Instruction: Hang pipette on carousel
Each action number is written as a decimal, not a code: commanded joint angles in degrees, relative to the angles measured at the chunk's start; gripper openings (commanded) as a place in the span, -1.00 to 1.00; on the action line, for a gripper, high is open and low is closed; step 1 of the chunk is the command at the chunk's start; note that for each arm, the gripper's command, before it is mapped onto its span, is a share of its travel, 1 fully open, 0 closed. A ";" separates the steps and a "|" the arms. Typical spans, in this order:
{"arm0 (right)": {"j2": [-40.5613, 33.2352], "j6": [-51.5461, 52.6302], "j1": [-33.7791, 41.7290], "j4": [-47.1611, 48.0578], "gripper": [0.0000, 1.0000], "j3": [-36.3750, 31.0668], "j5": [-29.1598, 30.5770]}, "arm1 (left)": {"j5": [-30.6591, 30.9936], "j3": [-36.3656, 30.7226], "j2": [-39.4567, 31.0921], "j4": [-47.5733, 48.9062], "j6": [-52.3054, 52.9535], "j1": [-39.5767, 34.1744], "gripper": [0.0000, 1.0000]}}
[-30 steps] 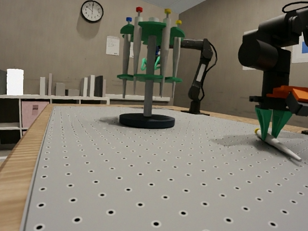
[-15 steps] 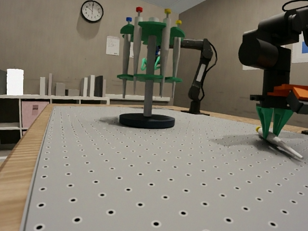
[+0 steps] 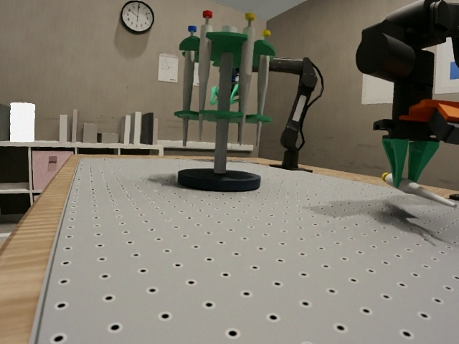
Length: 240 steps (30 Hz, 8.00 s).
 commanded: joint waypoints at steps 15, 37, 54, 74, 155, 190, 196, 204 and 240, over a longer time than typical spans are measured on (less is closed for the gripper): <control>0.56 -0.60 -0.64 0.52 1.00 0.58 -1.34 | -0.66 8.51 -2.62 -8.16 -0.34 -0.52 -0.77; 0.56 -0.60 -0.64 0.52 1.00 0.58 -1.34 | -0.90 3.13 -5.60 -7.48 20.80 2.67 -0.77; 0.56 -0.60 -0.64 0.52 1.00 0.58 -1.34 | -0.78 -3.11 -9.79 -5.37 46.59 5.64 -0.77; 0.56 -0.60 -0.64 0.52 1.00 0.58 -1.34 | -0.71 -9.79 -14.47 -3.36 79.78 9.85 -0.77; 0.56 -0.60 -0.64 0.52 1.00 0.58 -1.34 | 0.31 -25.53 -19.02 6.88 143.68 18.84 -0.77; 0.56 -0.60 -0.64 0.52 1.00 0.58 -1.34 | 0.31 -31.69 -15.85 15.90 143.66 18.84 -0.77; 0.56 -0.60 -0.64 0.52 1.00 0.58 -1.34 | -0.18 -30.82 -16.82 15.22 143.37 18.54 -0.77; 0.56 -0.60 -0.64 0.52 1.00 0.58 -1.34 | -0.18 -30.81 -16.80 15.22 143.36 18.54 0.09; 0.56 -0.60 -0.64 0.52 1.00 0.58 -1.34 | 0.30 -23.72 -20.47 6.10 143.64 18.84 0.09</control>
